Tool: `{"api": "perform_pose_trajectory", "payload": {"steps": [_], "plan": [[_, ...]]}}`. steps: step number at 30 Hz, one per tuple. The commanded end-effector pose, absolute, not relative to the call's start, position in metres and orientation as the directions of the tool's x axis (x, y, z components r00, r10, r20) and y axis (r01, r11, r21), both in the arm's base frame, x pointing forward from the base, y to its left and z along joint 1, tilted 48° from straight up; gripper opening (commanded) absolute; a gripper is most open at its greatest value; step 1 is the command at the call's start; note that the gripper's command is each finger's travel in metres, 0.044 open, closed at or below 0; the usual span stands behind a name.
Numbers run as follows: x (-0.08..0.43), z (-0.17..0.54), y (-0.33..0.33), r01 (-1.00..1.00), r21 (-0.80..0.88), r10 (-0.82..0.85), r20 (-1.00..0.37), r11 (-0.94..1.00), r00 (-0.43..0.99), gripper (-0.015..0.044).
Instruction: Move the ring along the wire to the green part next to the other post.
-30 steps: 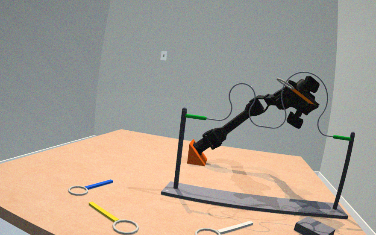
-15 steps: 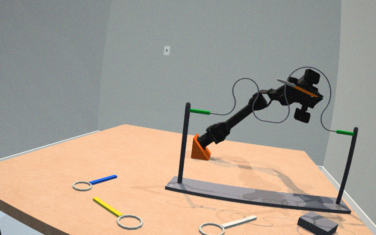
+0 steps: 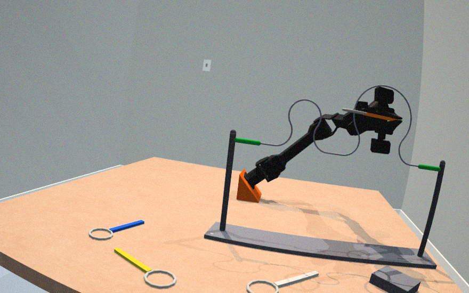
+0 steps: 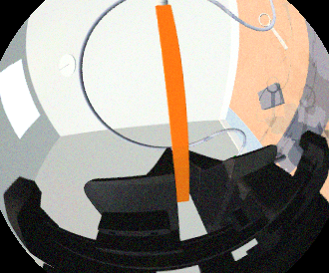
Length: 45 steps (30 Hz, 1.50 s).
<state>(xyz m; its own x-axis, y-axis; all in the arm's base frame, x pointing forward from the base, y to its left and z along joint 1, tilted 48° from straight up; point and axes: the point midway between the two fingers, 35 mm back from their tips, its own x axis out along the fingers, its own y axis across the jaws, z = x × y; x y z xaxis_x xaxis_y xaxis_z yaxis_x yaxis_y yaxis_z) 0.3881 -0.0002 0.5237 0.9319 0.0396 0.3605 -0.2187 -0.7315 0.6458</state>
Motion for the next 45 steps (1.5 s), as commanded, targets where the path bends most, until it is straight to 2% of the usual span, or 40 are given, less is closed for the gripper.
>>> {"api": "perform_pose_trajectory", "payload": {"steps": [1, 32, 45], "plan": [[0.388, 0.525, -0.002, -0.227, 0.609, 0.018, 0.369, -0.760, 0.929, -0.0150], [0.386, 0.533, -0.015, -0.261, 0.281, -0.133, 0.405, -0.923, 0.905, -0.0150], [0.386, 0.533, -0.011, -0.266, 0.213, -0.162, 0.407, -0.940, 0.899, -0.0150]]}}
